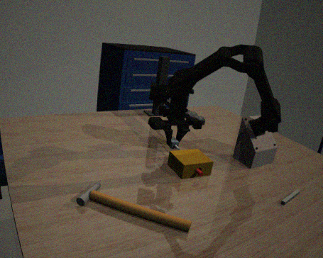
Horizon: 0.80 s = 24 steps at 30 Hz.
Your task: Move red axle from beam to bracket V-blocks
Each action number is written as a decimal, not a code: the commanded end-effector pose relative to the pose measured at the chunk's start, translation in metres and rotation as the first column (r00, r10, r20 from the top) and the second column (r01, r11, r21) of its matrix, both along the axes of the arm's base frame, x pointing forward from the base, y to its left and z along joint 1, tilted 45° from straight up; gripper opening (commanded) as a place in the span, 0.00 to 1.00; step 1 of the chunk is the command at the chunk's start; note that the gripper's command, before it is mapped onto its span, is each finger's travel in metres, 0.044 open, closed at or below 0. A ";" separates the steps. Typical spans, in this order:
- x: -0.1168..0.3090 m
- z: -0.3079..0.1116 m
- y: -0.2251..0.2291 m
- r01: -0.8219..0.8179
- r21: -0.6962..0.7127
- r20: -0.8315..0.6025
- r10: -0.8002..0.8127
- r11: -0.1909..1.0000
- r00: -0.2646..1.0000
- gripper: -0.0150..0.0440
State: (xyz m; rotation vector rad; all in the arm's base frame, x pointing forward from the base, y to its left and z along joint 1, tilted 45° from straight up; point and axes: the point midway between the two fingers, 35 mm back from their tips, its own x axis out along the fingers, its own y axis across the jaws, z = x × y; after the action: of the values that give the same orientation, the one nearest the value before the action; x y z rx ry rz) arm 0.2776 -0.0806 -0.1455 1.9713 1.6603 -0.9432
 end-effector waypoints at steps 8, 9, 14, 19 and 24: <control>0.001 0.015 -0.016 -0.002 -0.014 0.011 0.002 1.000 1.000 0.25; 0.001 0.016 -0.017 -0.002 -0.014 0.011 0.002 1.000 1.000 0.25; 0.000 0.022 -0.023 -0.002 -0.014 0.011 0.002 1.000 1.000 0.25; -0.001 0.028 -0.029 -0.002 -0.014 0.011 0.002 1.000 1.000 0.25; -0.003 0.033 -0.034 -0.002 -0.014 0.011 0.002 1.000 1.000 0.25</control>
State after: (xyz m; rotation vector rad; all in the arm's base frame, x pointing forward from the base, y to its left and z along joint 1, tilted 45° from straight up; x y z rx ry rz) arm 0.2728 -0.1078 -0.1188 1.9709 1.6596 -0.9445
